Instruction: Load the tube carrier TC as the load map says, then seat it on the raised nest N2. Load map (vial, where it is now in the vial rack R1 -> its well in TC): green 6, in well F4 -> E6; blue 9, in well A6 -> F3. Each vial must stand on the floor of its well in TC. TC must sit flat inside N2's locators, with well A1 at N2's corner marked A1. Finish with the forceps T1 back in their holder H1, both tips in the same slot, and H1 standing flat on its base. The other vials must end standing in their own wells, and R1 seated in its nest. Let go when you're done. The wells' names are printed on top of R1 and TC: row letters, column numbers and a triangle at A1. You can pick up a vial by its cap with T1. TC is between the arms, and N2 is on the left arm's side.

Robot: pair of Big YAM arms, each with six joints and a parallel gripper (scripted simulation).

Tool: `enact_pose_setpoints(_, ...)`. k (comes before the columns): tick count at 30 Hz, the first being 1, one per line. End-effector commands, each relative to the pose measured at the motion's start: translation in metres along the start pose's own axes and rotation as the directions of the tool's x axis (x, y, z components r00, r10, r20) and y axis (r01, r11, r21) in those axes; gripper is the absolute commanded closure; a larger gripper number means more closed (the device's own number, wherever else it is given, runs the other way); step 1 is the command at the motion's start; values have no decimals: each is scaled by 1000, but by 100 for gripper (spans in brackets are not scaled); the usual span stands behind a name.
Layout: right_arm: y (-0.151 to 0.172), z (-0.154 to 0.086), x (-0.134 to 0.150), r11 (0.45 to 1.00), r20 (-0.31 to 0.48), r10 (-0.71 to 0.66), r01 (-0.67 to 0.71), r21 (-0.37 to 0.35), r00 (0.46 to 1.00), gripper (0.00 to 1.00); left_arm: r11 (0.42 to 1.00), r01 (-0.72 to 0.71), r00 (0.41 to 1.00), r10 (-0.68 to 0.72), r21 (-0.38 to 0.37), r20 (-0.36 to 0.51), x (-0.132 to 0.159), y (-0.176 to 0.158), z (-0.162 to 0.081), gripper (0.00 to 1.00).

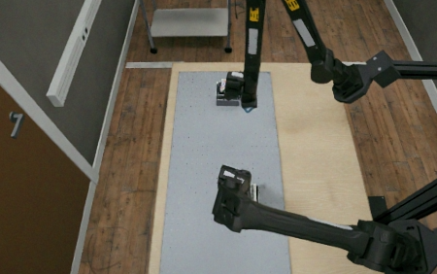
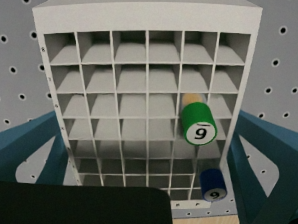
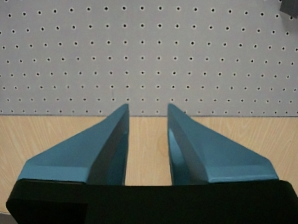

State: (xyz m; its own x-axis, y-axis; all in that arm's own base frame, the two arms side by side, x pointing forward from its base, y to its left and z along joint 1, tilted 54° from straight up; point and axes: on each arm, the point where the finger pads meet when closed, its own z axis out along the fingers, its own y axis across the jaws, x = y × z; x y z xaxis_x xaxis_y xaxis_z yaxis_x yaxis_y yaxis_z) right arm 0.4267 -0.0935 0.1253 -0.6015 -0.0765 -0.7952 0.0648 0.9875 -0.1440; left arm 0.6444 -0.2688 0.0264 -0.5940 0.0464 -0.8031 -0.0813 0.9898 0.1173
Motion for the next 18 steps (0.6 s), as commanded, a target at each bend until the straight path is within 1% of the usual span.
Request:
enact_pose_setpoints(1, -1, -1, -2, 1000, 7, 7, -7, 2, 1000, 76, 1000, 10, 1000, -10, 4, 7, -6, -1, -12, 100)
enact_pose_setpoints(2, -1, -1, -2, 1000, 7, 7, -7, 2, 1000, 76, 1000, 10, 1000, -10, 4, 7, -6, -1, -12, 100)
enact_pose_setpoints(3, -1, -1, -2, 1000, 7, 7, -7, 2, 1000, 76, 1000, -5, 1000, 5, 0, -12, 8, -3, -5, 100)
enact_pose_setpoints(4, -1, -1, -2, 1000, 7, 7, -7, 2, 1000, 76, 1000, 3, 1000, -3, 12, 5, -3, -7, -17, 100)
enact_pose_setpoints(5, -1, -1, -2, 1000, 7, 7, -7, 2, 1000, 76, 1000, 1, 1000, -1, 14, 5, -3, -9, -20, 100)
enact_pose_setpoints(10, -1, -1, -2, 1000, 7, 7, -7, 2, 1000, 76, 1000, 1, 1000, -1, 14, 6, -3, -9, -28, 100)
enact_pose_setpoints(13, -1, -1, -2, 1000, 7, 7, -7, 2, 1000, 76, 1000, 9, 1000, -9, 4, 5, -6, -1, -29, 100)
enact_pose_setpoints(16, -1, -1, -2, 1000, 7, 7, -7, 2, 1000, 76, 1000, 1, 1000, -2, 14, 6, -4, -8, -38, 100)
enact_pose_setpoints(18, -1, -1, -2, 1000, 7, 7, -7, 2, 1000, 76, 1000, 2, 1000, -2, 14, 7, -4, -9, -40, 100)
